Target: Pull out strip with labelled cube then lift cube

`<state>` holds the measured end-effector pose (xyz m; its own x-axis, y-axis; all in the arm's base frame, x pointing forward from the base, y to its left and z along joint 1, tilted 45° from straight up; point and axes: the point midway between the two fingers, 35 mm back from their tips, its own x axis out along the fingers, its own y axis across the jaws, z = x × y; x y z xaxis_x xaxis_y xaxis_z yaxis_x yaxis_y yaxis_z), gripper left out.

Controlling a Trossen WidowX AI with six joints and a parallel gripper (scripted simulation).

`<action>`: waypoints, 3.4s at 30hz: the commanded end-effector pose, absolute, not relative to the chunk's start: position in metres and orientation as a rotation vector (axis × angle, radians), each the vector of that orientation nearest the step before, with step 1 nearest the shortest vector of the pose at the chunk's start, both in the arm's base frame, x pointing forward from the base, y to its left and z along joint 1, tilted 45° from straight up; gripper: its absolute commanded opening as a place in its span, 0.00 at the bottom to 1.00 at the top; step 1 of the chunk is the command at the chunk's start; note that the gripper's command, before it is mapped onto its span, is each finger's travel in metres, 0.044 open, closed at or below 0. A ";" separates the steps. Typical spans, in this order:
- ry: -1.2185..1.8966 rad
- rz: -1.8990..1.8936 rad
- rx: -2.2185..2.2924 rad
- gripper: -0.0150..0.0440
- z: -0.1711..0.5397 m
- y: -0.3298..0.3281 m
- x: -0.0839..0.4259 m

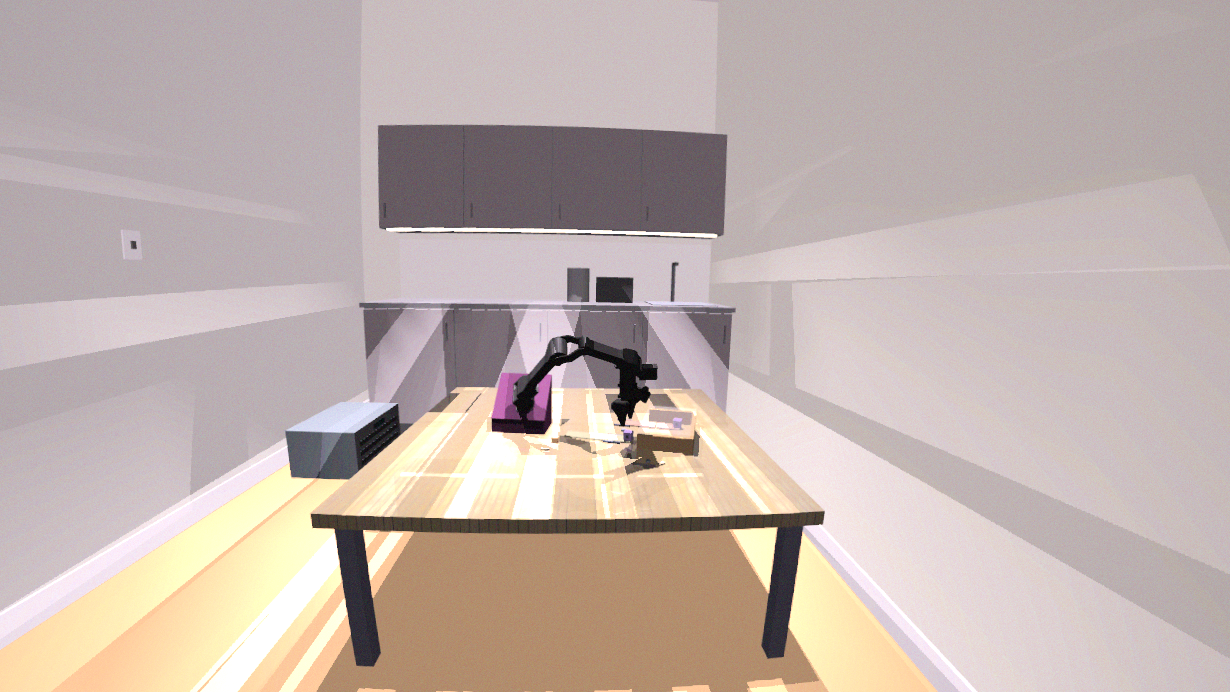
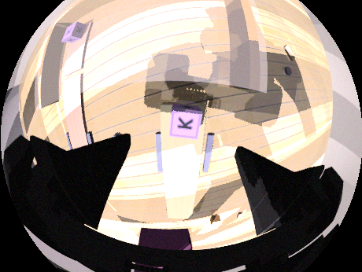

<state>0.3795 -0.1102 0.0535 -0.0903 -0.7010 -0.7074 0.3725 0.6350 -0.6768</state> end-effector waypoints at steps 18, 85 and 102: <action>1.400 -0.921 -0.305 0.68 0.035 -0.133 0.385; 1.406 -0.920 -0.307 0.25 0.031 -0.093 0.288; 1.406 -0.919 -0.306 0.25 0.056 -0.067 0.291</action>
